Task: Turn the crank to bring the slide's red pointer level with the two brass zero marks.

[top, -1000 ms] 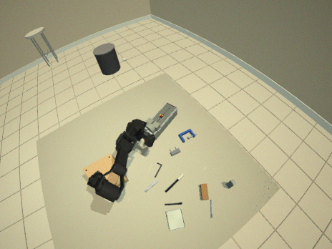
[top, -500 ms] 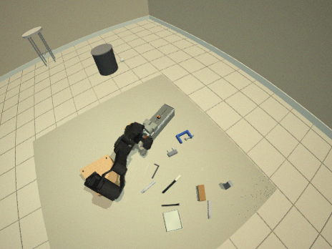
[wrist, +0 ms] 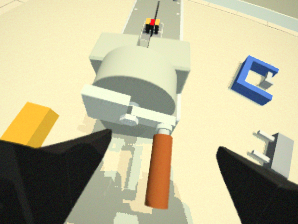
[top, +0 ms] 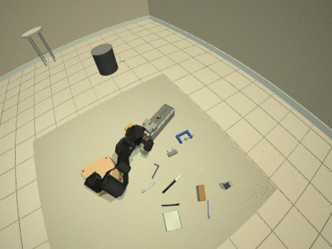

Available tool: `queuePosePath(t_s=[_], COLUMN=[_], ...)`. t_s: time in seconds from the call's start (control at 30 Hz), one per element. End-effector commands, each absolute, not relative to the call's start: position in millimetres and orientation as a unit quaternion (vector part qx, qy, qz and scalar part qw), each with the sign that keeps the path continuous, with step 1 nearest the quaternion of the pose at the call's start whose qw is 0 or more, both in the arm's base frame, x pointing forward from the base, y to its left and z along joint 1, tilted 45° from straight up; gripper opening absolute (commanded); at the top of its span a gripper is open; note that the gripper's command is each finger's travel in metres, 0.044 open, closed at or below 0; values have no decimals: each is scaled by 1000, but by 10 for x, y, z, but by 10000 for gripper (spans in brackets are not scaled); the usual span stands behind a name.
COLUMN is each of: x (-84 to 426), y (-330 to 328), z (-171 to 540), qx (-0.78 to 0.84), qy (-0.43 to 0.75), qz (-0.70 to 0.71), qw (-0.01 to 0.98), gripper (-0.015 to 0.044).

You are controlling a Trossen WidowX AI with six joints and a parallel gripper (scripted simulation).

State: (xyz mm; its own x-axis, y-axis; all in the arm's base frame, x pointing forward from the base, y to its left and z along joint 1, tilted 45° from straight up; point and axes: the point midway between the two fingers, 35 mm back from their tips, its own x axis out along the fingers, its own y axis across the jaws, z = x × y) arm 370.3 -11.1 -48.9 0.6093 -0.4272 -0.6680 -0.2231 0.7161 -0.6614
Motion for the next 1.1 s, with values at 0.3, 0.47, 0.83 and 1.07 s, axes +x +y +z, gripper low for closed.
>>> queuePosePath(t_s=[0.3,0.47,0.83,1.07], x=[3644,3643,3643,3643], y=[-254,-259,-259,-259], z=[-643,-648,-648,-648], qx=[-374,-374,-374,-374], qy=[440,440,440,440], qz=[-59,-59,-59,-59], qw=[814,814,814,814], gripper=[440,361,72,0])
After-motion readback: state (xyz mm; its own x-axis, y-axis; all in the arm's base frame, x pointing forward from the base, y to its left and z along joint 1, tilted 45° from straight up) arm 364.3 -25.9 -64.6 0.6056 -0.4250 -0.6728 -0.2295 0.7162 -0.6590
